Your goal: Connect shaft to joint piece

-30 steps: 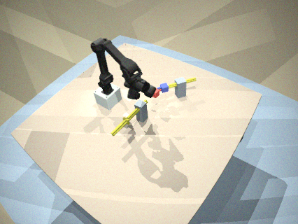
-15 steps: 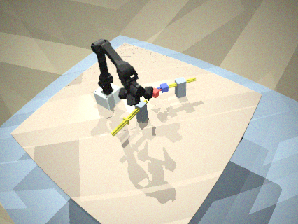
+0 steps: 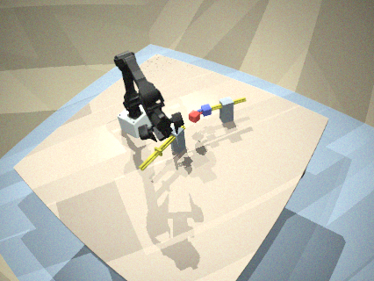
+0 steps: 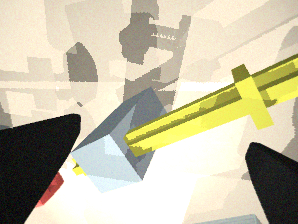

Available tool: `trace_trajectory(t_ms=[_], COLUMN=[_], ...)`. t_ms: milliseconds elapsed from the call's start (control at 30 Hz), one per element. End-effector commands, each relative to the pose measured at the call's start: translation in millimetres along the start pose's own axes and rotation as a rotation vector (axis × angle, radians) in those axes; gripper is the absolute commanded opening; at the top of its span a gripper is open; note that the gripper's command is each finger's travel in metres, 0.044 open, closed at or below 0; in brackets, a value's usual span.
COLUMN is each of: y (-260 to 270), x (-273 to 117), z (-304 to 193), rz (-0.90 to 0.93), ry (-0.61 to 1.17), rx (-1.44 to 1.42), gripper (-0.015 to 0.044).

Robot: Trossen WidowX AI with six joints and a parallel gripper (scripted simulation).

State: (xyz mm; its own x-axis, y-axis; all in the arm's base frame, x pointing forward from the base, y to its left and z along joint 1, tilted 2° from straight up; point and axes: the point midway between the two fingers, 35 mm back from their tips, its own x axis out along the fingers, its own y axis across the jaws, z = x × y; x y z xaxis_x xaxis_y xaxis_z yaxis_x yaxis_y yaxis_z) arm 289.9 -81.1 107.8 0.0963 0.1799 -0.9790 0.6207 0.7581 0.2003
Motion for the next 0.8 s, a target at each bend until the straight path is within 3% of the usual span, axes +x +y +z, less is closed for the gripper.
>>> trace_trajectory(t_ms=[0,567,767], y=[-14,-81,-87], x=[-5,-28,-30], z=[11,49,51], rz=[-0.037,-0.226,-0.243], ry=[-0.023,-0.023,-0.016], rx=[-0.122,-0.661,-0.706], gripper=[0.0440,0.0440,0.0440])
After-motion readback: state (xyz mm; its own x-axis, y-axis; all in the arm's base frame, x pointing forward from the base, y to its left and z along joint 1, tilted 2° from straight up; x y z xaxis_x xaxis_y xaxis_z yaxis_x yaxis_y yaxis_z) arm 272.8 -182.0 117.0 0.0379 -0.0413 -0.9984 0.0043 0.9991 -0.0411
